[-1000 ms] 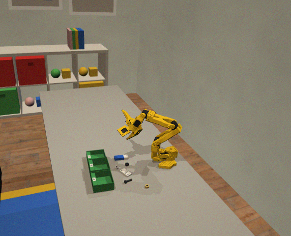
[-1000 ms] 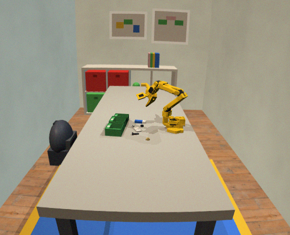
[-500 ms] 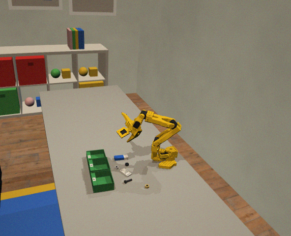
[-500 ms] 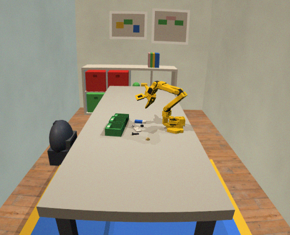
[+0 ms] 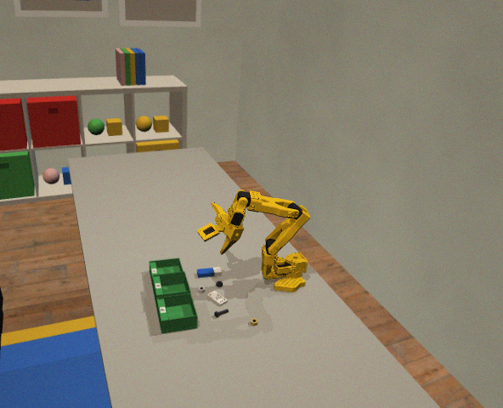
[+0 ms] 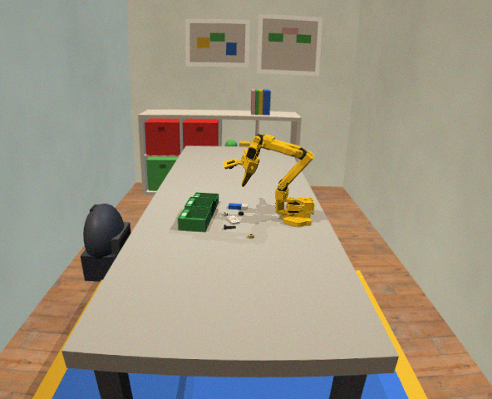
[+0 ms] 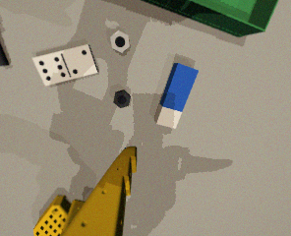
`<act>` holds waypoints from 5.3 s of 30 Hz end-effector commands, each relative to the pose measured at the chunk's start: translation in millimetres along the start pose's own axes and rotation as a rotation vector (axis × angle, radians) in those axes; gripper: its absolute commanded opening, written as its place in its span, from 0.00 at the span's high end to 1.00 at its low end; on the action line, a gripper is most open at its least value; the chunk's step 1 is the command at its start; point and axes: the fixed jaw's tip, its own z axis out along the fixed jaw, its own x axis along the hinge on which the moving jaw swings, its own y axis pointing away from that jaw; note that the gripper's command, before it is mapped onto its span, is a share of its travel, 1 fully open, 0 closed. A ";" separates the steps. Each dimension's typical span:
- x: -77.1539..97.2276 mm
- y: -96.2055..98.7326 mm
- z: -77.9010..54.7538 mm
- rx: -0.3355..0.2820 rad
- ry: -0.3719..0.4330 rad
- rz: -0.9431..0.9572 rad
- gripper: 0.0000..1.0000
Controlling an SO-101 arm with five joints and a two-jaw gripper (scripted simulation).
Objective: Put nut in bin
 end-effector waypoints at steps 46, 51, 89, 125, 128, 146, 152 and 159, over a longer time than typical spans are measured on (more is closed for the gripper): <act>-31.5 33.8 -17.1 -0.080 0.011 0.185 0.00; -51.6 21.5 -9.3 -0.055 -0.068 0.192 0.00; -95.2 -14.9 8.4 0.032 -0.256 0.205 0.00; -129.4 -67.4 20.0 0.179 -0.457 0.216 0.00; -135.8 -80.0 23.2 0.217 -0.500 0.215 0.00; -142.7 -96.1 26.9 0.268 -0.553 0.214 0.00; -142.7 -96.1 26.9 0.268 -0.553 0.214 0.00; -144.4 -97.0 23.6 0.274 -0.565 0.213 0.00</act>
